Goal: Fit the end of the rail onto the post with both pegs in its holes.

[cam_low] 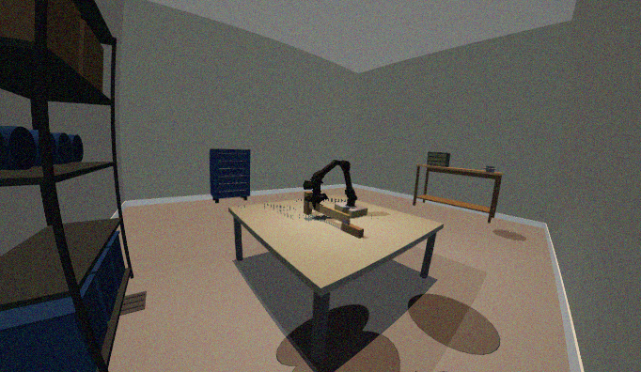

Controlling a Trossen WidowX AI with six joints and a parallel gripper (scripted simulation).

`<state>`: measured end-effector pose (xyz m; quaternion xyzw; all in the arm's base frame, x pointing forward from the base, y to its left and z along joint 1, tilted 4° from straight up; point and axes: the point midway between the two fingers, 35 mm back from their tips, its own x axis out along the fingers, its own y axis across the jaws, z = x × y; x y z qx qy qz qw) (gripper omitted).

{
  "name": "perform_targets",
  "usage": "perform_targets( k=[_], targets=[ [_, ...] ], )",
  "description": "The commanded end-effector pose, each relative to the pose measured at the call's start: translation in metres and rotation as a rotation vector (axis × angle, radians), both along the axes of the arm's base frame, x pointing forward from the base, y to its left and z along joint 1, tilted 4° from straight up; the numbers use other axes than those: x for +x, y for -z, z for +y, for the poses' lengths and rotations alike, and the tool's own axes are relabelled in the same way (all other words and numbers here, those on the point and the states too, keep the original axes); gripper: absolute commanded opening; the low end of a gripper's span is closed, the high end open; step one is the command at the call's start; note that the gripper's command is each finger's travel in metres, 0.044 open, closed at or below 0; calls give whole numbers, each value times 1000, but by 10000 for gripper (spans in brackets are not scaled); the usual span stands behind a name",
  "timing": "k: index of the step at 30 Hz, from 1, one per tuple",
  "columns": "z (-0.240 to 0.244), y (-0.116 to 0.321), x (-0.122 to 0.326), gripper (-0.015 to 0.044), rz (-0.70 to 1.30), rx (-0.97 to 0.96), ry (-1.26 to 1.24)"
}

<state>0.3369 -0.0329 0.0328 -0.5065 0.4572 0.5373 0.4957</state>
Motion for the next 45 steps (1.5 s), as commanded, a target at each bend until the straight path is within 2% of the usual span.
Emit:
perform_targets(
  k=[1, 25, 41, 42, 45],
  targets=[
    [-3, -1, 1, 0, -5, -2, -3],
    [-9, -1, 2, 0, -5, -3, -3],
    [-5, 0, 0, 420, 2, 3, -2],
    [-5, 0, 0, 440, 2, 3, -2],
    [-5, 0, 0, 440, 2, 3, -2]
  ],
)
